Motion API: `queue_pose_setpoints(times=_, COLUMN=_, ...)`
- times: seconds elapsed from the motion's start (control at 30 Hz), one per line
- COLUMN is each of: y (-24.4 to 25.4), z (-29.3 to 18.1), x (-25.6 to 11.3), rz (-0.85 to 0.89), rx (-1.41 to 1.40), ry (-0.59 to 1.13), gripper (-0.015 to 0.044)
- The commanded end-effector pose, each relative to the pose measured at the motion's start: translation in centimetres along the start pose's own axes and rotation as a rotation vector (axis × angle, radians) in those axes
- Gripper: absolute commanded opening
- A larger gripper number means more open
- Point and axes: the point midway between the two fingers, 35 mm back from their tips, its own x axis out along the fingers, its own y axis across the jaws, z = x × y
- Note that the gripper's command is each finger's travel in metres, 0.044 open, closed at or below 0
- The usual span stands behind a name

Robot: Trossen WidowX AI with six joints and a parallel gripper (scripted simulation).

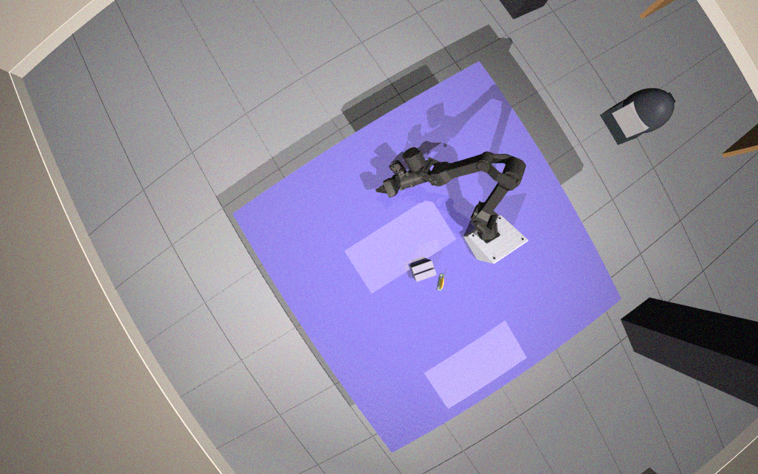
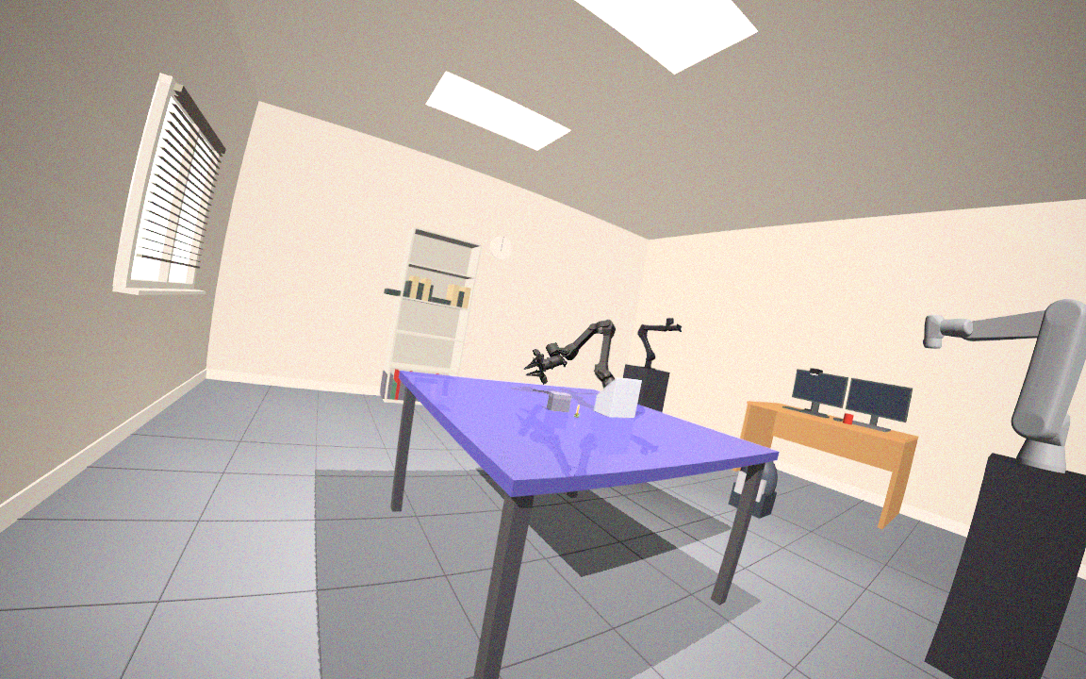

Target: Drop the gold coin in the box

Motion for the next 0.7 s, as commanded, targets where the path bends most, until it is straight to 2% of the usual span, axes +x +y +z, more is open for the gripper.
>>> queue_pose_setpoints(times=0.0, y=1.3, z=-5.8, x=3.1, rz=-0.039, rx=-0.038, ry=0.211, gripper=0.0161)
queue_pose_setpoints(times=0.13, y=3.0, z=-12.5, x=4.7, rz=-0.076, rx=-0.141, ry=0.439, gripper=0.0161)
queue_pose_setpoints(times=0.3, y=5.3, z=-21.1, x=4.3, rz=-0.107, rx=-0.342, ry=0.72, gripper=0.0161)
queue_pose_setpoints(times=0.47, y=7.2, z=-29.0, x=1.6, rz=-0.121, rx=-0.617, ry=0.974, gripper=0.0161)
queue_pose_setpoints(times=0.67, y=8.7, z=-36.2, x=-3.7, rz=-0.104, rx=-1.009, ry=1.194, gripper=0.0161)
